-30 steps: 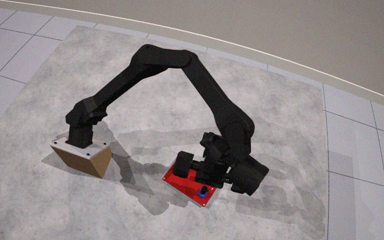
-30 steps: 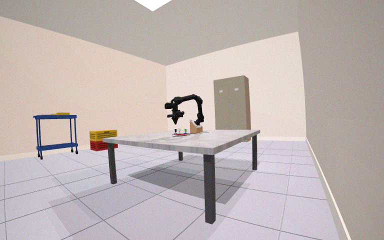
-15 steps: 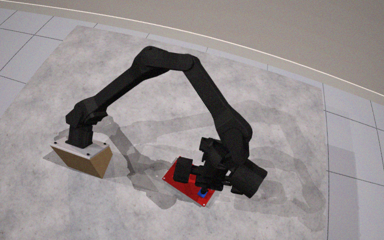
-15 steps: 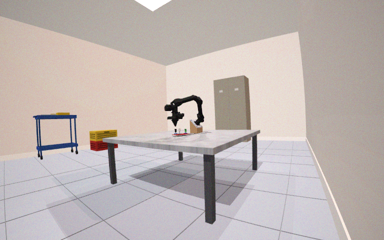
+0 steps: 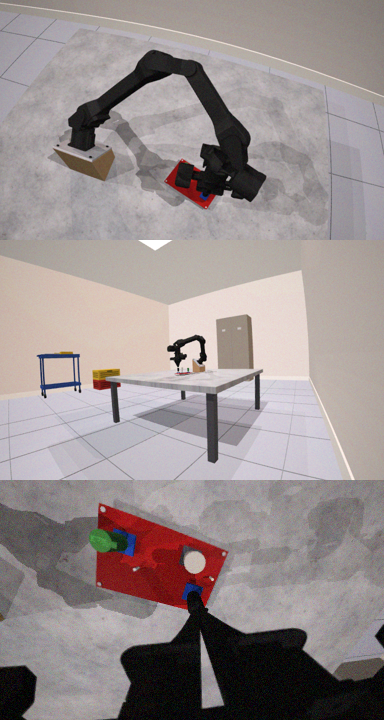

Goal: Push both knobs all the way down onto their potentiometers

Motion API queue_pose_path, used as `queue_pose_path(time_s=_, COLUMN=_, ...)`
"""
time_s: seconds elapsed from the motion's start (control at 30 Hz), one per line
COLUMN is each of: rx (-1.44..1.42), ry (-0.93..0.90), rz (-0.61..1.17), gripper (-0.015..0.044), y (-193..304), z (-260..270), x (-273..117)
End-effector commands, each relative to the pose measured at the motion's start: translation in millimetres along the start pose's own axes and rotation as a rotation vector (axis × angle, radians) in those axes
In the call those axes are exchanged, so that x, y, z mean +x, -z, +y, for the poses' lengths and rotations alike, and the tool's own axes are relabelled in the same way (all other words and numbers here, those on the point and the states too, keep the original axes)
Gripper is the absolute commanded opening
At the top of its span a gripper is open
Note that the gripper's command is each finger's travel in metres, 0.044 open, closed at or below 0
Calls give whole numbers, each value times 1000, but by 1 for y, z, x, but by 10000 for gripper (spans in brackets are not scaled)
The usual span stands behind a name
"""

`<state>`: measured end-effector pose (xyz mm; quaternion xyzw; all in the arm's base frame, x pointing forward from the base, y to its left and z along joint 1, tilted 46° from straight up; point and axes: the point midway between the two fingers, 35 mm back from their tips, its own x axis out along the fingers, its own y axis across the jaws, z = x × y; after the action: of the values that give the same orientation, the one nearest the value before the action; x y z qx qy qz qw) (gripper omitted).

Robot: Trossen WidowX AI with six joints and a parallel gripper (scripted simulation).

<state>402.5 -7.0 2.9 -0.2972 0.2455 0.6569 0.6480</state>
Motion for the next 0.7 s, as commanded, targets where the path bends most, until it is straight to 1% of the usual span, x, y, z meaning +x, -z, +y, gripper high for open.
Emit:
queue_pose_path(time_s=0.0, rx=7, ry=-1, rz=-5, gripper=0, y=0, z=1, x=3)
queue_pose_path(time_s=0.67, rx=7, ry=-1, rz=-6, gripper=0, y=-1, z=1, x=6)
